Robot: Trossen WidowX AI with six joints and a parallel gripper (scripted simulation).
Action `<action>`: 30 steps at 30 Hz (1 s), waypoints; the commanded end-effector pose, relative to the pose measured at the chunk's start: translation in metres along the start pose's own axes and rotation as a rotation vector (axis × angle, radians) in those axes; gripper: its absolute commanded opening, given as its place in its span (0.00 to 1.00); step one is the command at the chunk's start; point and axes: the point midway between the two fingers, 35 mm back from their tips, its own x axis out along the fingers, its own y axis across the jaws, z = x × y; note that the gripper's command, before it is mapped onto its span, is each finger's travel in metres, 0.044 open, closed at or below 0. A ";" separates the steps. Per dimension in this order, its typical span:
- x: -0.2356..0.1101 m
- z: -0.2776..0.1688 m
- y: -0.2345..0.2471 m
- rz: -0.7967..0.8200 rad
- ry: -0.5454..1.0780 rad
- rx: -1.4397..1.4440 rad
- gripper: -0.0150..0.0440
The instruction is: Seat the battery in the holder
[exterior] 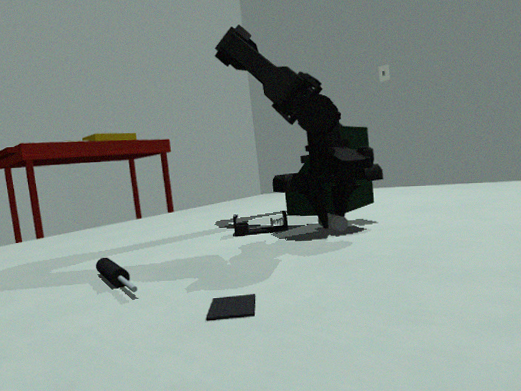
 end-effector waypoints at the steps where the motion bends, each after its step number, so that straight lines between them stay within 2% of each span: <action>1: 0.000 0.000 0.000 -0.002 0.002 -0.006 0.40; 5: -0.006 0.000 0.000 -0.002 0.001 -0.007 0.40; 10: -0.049 0.001 0.000 -0.001 -0.001 -0.006 0.40; 15: -0.051 -0.001 -0.002 -0.001 -0.002 -0.032 0.40; 30: -0.064 -0.031 -0.054 0.001 -0.005 -0.611 0.40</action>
